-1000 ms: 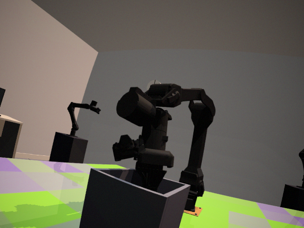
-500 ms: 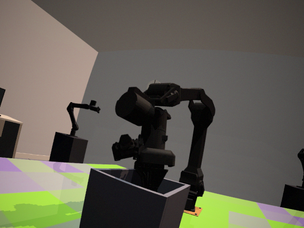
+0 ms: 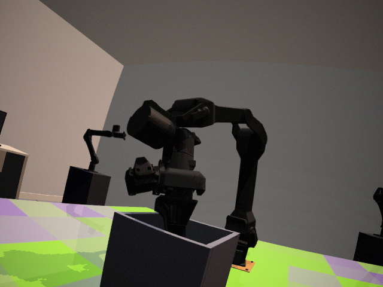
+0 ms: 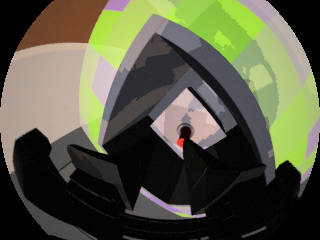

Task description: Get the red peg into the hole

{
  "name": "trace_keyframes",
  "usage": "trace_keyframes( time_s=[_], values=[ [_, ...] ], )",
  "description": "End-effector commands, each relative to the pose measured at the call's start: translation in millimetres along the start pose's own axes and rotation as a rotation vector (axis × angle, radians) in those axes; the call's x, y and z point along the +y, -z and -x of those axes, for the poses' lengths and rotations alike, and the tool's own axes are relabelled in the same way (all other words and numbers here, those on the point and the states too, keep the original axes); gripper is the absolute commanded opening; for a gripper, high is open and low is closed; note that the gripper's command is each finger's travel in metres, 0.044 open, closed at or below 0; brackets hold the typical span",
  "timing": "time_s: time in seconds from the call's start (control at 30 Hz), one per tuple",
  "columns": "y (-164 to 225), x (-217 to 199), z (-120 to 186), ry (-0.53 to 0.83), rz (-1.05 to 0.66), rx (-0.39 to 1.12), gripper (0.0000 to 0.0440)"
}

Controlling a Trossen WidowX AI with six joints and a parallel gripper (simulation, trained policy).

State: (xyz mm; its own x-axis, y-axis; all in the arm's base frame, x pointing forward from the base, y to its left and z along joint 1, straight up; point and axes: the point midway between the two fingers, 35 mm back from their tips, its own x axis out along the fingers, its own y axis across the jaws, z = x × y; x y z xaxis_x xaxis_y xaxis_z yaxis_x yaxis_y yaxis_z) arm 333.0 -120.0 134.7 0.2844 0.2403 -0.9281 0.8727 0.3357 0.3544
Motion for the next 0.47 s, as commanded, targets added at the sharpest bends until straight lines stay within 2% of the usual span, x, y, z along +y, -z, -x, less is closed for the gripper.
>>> trace_keyframes(
  time_s=[0.0, 0.43],
  values=[
    [-1.9, 5.0, -14.8, -0.023, 0.014, 0.057, 0.0154],
    [-16.1, 24.6, 1.9, -0.133, 0.073, 0.06, 0.0152]
  ],
)
